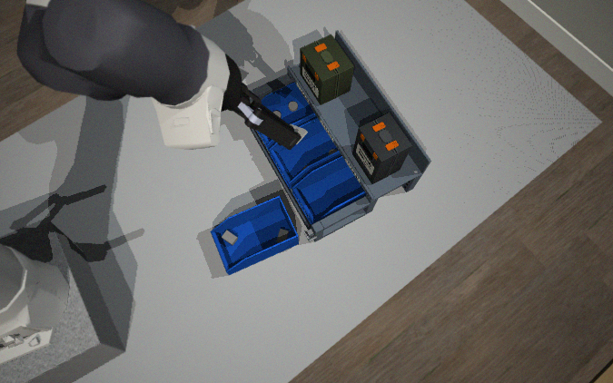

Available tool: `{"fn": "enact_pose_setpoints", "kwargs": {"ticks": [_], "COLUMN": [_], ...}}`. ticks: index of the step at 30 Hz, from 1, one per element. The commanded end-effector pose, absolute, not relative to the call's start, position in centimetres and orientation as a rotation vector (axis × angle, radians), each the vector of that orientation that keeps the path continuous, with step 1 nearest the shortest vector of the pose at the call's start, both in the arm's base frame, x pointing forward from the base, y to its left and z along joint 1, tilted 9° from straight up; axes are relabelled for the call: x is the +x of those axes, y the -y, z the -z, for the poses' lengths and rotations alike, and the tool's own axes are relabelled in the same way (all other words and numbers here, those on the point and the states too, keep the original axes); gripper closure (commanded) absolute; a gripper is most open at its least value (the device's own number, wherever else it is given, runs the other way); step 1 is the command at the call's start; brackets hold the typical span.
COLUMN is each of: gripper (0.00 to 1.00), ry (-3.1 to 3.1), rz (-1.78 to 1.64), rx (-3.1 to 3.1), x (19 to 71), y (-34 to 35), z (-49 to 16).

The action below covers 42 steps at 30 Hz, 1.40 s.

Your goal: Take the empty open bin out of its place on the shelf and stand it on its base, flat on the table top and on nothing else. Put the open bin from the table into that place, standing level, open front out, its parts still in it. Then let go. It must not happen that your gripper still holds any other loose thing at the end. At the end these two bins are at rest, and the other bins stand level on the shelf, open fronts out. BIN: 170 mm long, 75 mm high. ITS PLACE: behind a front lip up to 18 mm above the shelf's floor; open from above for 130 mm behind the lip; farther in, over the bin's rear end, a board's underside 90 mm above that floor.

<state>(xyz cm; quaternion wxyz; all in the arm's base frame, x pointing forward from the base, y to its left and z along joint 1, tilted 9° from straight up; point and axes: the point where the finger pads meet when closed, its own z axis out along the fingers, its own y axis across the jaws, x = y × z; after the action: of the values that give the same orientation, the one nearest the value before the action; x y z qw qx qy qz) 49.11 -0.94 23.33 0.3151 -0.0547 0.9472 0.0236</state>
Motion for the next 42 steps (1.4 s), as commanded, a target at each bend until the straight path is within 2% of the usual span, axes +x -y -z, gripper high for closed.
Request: {"fn": "enact_pose_setpoints", "kwargs": {"ticks": [1, 31, 42], "gripper": [0.00, 0.00, 0.00], "ry": [-2.545, -2.545, -2.545], "rz": [-0.072, -0.065, -0.065], "rx": [0.127, 0.146, 0.146], "x": [49.4, 49.7, 50.5], "y": [1.2, 1.2, 1.2], "z": [-23.7, -22.2, -17.3]}}
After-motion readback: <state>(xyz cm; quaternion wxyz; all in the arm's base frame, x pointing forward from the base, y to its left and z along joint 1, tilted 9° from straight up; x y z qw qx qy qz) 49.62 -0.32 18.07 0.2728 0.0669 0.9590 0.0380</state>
